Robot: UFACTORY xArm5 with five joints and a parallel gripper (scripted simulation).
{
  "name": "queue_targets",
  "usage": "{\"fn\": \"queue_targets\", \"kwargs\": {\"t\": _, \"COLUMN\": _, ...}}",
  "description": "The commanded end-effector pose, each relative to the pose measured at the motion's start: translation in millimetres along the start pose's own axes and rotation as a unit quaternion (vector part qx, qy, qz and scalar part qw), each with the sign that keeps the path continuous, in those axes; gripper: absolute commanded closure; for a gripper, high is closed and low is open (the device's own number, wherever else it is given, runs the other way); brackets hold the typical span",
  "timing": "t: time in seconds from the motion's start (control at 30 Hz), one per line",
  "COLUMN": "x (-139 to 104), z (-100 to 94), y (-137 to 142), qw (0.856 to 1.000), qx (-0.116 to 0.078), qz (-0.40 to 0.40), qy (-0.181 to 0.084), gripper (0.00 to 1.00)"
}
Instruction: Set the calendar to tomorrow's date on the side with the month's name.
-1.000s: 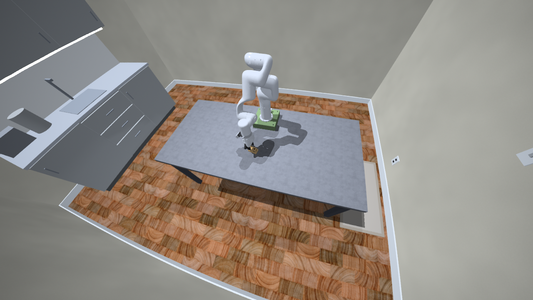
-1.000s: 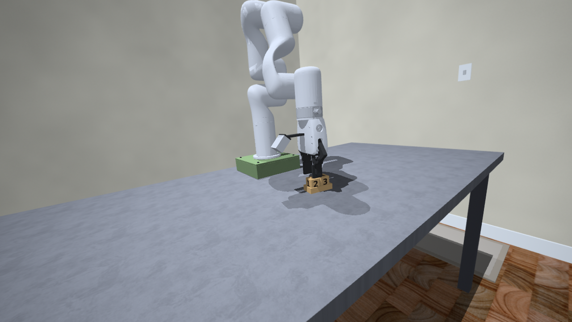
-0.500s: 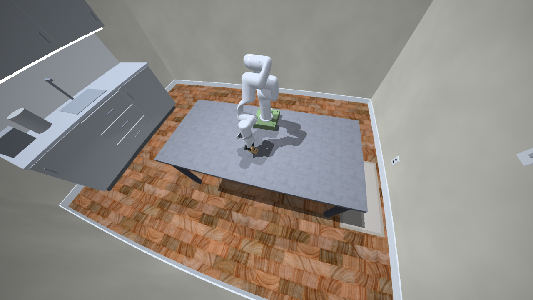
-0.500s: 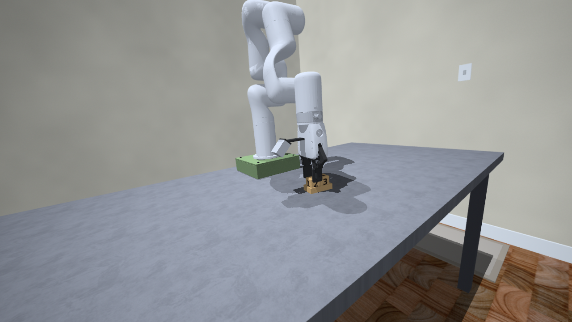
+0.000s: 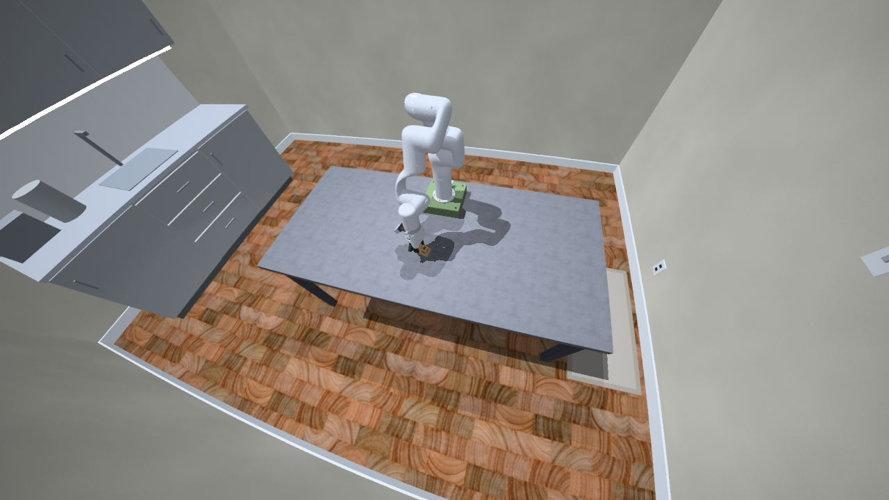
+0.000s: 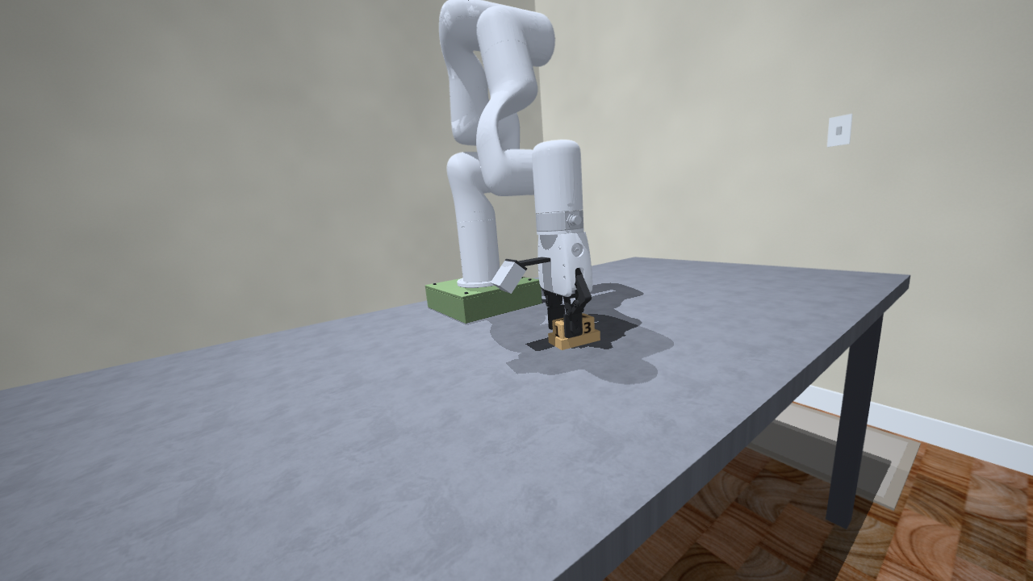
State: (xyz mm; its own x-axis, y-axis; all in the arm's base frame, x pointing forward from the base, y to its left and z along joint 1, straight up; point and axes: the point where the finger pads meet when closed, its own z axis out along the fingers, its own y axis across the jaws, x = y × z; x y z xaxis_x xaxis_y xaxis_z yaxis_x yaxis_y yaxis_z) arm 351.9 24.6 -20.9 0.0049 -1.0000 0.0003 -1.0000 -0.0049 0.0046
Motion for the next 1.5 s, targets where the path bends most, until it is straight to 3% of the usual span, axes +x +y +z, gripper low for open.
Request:
{"fn": "queue_targets", "kwargs": {"t": 0.0, "x": -0.1, "z": -0.1, "y": -1.3, "qw": 1.000, "qx": 0.002, "qz": 0.000, "qy": 0.000, "gripper": 0.51}}
{"fn": "queue_targets", "kwargs": {"t": 1.07, "x": -0.1, "z": -0.1, "y": -1.3, "qw": 1.000, "qx": 0.002, "qz": 0.000, "qy": 0.000, "gripper": 0.51}}
{"fn": "queue_targets", "kwargs": {"t": 1.1, "x": -0.1, "z": -0.1, "y": -1.3, "qw": 1.000, "qx": 0.002, "qz": 0.000, "qy": 0.000, "gripper": 0.71}}
{"fn": "queue_targets", "kwargs": {"t": 1.47, "x": -0.1, "z": -0.1, "y": -1.3, "qw": 1.000, "qx": 0.002, "qz": 0.000, "qy": 0.000, "gripper": 0.71}}
